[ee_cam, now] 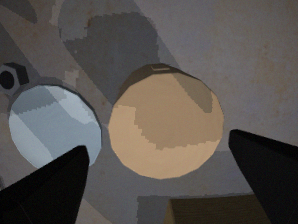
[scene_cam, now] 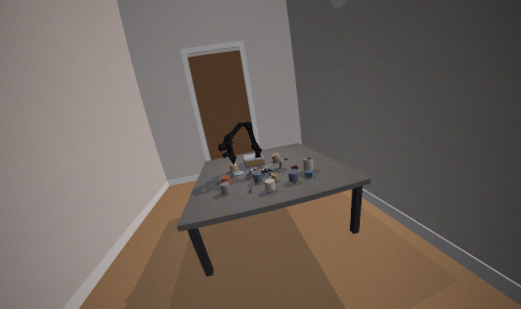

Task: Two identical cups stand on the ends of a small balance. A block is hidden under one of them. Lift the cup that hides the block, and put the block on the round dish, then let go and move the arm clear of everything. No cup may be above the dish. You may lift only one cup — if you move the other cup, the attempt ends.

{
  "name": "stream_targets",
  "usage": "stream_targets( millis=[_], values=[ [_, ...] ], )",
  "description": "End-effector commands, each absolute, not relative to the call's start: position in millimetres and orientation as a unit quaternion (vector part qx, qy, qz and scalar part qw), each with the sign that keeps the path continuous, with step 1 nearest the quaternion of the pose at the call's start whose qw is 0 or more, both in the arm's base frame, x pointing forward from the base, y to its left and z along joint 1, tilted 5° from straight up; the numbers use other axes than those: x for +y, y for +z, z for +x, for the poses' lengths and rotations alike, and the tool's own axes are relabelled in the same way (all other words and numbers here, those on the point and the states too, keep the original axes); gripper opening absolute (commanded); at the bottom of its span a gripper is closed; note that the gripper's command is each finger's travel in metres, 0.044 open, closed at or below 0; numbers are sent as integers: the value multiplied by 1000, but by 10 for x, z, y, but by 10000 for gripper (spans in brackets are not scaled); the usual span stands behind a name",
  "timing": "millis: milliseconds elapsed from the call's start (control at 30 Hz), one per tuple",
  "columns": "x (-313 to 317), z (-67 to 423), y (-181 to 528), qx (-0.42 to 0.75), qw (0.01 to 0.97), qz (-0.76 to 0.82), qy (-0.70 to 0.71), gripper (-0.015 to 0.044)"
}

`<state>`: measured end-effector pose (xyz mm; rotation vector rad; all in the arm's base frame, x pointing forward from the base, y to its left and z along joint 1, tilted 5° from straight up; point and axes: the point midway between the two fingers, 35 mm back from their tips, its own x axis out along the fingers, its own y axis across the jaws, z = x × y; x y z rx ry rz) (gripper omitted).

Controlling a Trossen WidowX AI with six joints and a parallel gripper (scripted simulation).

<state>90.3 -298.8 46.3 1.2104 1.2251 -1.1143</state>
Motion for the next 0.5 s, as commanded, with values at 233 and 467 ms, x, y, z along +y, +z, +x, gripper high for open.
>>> stream_targets(
  millis=[233, 467],
  values=[
    [-2656, 2067, 671, 527, 559, 471, -434, 260],
    [-1901, 3009, 755, 550, 576, 455, -398, 260]
  ],
)
